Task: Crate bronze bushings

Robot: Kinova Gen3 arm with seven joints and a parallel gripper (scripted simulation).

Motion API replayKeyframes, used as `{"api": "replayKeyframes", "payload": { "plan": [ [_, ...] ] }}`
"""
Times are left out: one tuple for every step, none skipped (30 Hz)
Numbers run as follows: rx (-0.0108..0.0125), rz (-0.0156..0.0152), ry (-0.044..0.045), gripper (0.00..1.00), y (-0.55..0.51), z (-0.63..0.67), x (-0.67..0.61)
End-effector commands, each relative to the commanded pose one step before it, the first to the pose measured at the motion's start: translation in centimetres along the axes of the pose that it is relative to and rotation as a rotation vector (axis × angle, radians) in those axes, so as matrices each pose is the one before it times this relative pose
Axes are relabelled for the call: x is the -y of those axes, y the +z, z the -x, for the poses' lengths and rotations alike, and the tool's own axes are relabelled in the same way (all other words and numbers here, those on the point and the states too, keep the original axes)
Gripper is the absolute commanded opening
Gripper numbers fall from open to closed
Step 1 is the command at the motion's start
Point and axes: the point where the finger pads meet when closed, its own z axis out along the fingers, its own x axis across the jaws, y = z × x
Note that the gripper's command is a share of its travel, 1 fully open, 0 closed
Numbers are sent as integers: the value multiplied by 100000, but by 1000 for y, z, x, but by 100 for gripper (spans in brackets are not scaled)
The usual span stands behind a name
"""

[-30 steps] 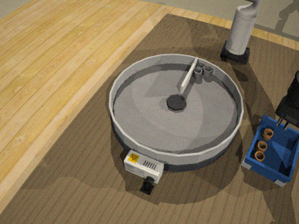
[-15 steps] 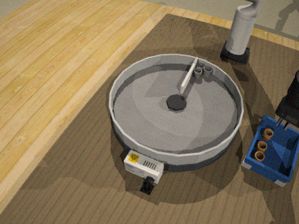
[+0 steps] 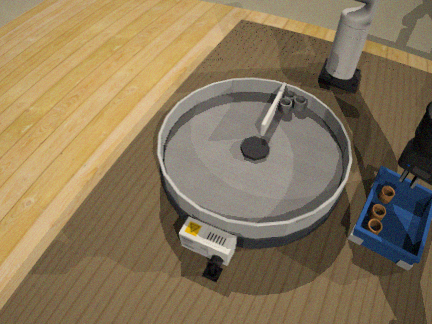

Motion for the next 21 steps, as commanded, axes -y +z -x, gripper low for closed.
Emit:
{"api": "replayKeyframes", "payload": {
  "plan": [
    [-125,208,5,42,-111,-31,-43],
    [0,0,0,42,0,0,0],
    [0,0,0,42,0,0,0],
    [0,0,0,42,0,0,0],
    [0,0,0,42,0,0,0],
    [0,0,0,42,0,0,0],
    [0,0,0,42,0,0,0],
    [0,0,0,42,0,0,0],
    [0,0,0,42,0,0,0],
    [0,0,0,42,0,0,0],
    [0,0,0,42,0,0,0],
    [0,0,0,42,0,0,0],
    [0,0,0,42,0,0,0],
    [0,0,0,42,0,0,0],
    [0,0,0,42,0,0,0],
    [0,0,0,42,0,0,0],
    [0,0,0,100,0,0,0],
    [0,0,0,100,0,0,0],
    [0,0,0,100,0,0,0],
    [0,0,0,100,0,0,0],
    [0,0,0,100,0,0,0]
  ]
}}
